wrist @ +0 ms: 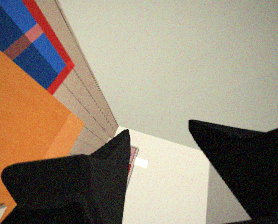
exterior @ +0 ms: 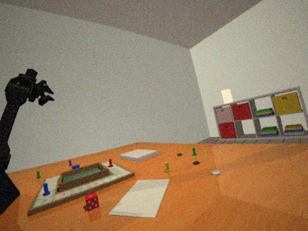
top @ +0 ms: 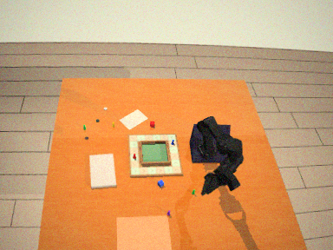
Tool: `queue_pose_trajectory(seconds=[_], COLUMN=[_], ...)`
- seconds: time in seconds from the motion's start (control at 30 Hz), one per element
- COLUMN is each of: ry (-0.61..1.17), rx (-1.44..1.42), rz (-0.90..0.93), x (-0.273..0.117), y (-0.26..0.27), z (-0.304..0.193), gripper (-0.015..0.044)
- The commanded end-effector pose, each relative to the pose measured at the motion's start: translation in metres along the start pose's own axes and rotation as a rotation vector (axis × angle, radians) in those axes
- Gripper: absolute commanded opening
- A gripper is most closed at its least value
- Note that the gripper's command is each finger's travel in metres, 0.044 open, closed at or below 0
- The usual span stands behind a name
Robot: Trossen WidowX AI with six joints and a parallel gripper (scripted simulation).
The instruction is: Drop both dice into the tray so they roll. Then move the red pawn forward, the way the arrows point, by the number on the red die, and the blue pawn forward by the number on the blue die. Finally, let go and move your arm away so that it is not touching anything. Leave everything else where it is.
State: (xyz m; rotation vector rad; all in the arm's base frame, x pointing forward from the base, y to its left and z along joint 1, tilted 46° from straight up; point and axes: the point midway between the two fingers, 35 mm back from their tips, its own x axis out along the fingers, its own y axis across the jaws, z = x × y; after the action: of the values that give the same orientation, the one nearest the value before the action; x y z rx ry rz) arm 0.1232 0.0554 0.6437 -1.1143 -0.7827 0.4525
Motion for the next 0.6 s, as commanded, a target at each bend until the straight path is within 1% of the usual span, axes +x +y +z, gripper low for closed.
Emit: queue_pose_trajectory(seconds=[0.0, 0.13, 0.27, 0.47, 0.57], ry=[0.004, 0.024, 0.051, 0.116, 0.139], rx=[-0.163, -0.273, -0.361, -0.457, -0.482], rz=[0.006, 0.038, 0.093, 0.181, 0.219], x=[0.014, 0.037, 0.067, 0.114, 0.129], y=[0.024, 0.051, 0.085, 0.14, 0.16], z=[0.047, 0.077, 0.096, 0.094, 0.088], gripper=[0.0275, 0.0275, 0.0275, 0.0275, 0.0275])
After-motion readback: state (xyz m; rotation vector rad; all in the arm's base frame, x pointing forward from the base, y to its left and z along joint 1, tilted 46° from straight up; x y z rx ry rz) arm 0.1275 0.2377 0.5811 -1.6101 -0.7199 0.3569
